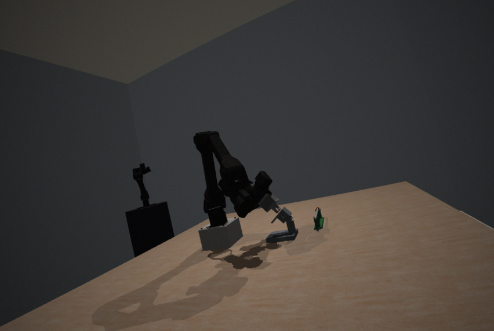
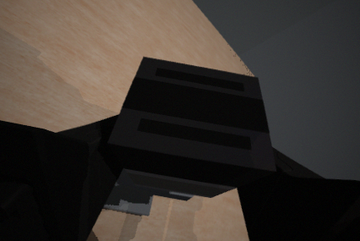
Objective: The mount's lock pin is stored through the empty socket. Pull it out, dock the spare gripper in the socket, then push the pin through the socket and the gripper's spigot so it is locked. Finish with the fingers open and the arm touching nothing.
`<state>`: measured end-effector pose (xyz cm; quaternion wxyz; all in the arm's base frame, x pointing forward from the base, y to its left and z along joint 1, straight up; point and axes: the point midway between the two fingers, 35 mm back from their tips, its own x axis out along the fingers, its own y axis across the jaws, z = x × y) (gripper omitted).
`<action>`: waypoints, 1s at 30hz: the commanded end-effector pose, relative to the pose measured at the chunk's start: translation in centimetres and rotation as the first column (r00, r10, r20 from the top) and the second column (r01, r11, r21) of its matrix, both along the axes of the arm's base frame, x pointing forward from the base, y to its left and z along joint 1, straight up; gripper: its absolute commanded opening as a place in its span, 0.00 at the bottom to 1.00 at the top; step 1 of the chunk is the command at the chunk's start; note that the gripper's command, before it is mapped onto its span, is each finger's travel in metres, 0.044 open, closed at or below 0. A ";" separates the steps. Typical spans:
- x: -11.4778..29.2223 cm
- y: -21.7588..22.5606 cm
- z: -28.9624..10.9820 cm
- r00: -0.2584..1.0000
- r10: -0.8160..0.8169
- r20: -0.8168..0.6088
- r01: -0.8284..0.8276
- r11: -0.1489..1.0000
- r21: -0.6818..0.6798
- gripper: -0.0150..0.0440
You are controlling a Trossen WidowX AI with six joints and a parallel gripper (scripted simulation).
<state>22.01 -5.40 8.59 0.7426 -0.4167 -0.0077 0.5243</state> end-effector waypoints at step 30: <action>2.4 -0.4 -2.7 1.000 -0.007 0.007 0.007 1.000 0.008 0.25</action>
